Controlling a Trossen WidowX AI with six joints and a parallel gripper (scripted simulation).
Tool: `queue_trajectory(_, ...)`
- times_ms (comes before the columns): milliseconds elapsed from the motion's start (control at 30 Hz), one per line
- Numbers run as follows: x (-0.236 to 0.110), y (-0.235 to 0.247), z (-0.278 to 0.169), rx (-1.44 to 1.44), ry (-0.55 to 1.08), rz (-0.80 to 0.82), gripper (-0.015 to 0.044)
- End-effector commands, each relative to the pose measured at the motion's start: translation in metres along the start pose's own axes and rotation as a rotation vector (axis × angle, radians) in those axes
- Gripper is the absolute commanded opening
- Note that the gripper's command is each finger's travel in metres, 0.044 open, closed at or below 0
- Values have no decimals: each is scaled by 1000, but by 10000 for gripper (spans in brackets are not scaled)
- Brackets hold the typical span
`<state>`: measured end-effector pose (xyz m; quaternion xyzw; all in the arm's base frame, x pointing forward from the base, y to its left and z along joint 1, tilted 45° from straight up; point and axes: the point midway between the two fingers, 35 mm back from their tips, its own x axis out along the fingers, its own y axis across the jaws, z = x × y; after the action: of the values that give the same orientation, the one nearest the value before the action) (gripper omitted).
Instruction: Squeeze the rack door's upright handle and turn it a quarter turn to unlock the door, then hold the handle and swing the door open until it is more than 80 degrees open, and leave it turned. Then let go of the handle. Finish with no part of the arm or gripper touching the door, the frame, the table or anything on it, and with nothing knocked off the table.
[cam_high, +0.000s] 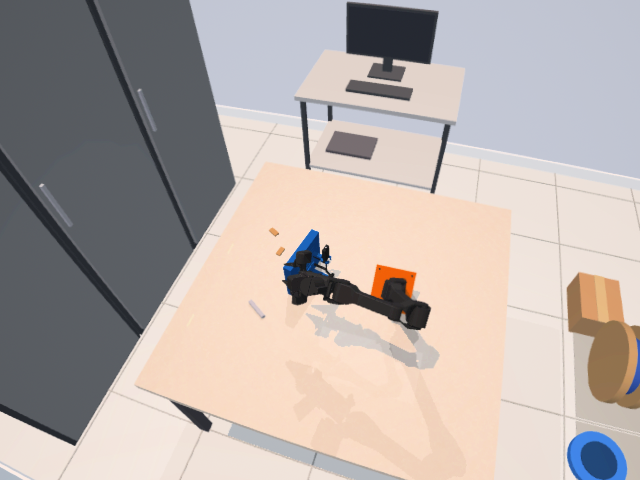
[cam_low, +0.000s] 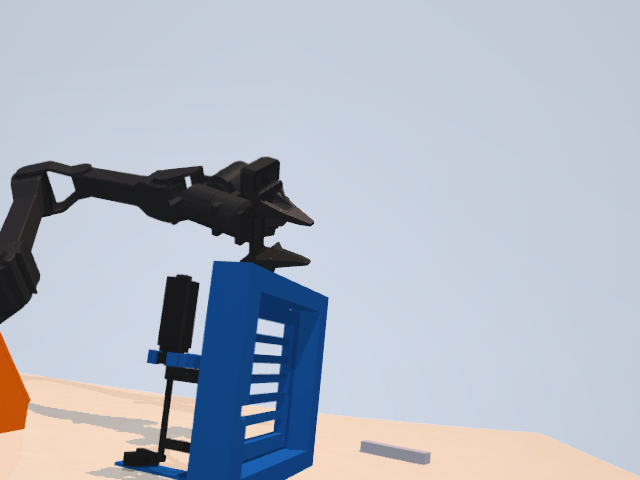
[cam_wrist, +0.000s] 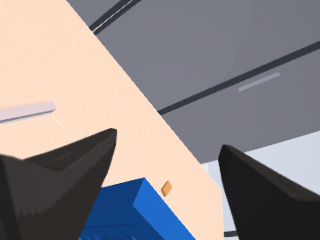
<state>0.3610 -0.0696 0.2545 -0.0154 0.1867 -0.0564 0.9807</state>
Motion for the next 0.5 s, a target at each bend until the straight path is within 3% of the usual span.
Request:
queue_trajectory(0,14,-12,-20,10,125,9,284)
queue_trajectory(467,38,-47,-79,68,479,73,284)
